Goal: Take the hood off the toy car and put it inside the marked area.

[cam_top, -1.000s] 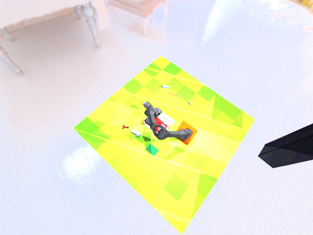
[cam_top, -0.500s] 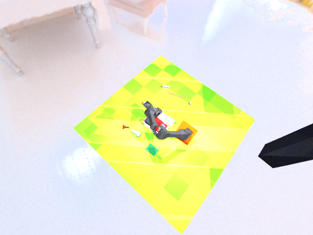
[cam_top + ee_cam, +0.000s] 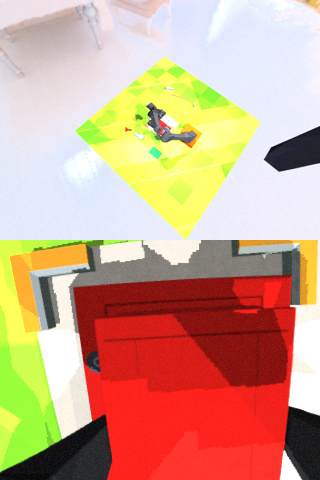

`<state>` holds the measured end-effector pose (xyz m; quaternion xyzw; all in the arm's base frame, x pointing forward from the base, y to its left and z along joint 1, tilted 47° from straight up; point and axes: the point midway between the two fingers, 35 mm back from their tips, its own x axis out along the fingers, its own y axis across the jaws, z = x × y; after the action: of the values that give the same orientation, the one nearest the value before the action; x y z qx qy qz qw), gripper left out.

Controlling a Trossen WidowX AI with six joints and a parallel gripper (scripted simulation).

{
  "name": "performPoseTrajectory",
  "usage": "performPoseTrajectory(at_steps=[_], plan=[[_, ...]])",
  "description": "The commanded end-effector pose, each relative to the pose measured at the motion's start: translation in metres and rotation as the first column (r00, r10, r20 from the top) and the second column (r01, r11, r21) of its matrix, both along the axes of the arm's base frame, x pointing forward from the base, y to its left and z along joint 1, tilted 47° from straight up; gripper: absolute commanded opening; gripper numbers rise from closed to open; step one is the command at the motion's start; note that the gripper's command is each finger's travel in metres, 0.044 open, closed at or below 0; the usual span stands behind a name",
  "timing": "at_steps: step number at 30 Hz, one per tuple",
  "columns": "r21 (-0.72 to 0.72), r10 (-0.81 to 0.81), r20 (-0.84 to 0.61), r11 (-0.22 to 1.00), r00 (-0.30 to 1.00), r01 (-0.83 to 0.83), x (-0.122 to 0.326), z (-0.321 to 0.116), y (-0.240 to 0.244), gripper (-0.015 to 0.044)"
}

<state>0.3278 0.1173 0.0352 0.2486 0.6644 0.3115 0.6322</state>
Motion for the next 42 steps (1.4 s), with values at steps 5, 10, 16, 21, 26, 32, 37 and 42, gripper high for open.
performPoseTrajectory(at_steps=[5, 10, 16, 21, 26, 32, 37, 42], plan=[[-0.003, 0.0, 0.003, 1.0, 1.0, 0.0, 0.001, 0.004, -0.005, 0.0], [-0.003, 0.0, 0.003, 1.0, 1.0, 0.0, 0.001, 0.006, -0.007, 0.0], [-0.003, 0.0, 0.003, 1.0, 1.0, 0.0, 0.002, 0.009, -0.01, 0.0], [-0.005, 0.0, 0.003, 1.0, 1.0, 0.0, 0.003, 0.019, -0.021, 0.0], [-0.006, 0.0, 0.003, 1.0, 1.0, 0.0, 0.005, 0.037, -0.041, 0.0], [-0.007, -0.006, 0.003, 1.0, 1.0, 0.006, 0.008, 0.028, -0.046, 0.0], [-0.021, -0.01, 0.005, 1.0, 1.0, 0.01, 0.013, 0.004, -0.073, 0.0], [-0.033, -0.034, 0.0, 0.999, 0.999, 0.034, 0.016, -0.019, -0.099, 0.0]])
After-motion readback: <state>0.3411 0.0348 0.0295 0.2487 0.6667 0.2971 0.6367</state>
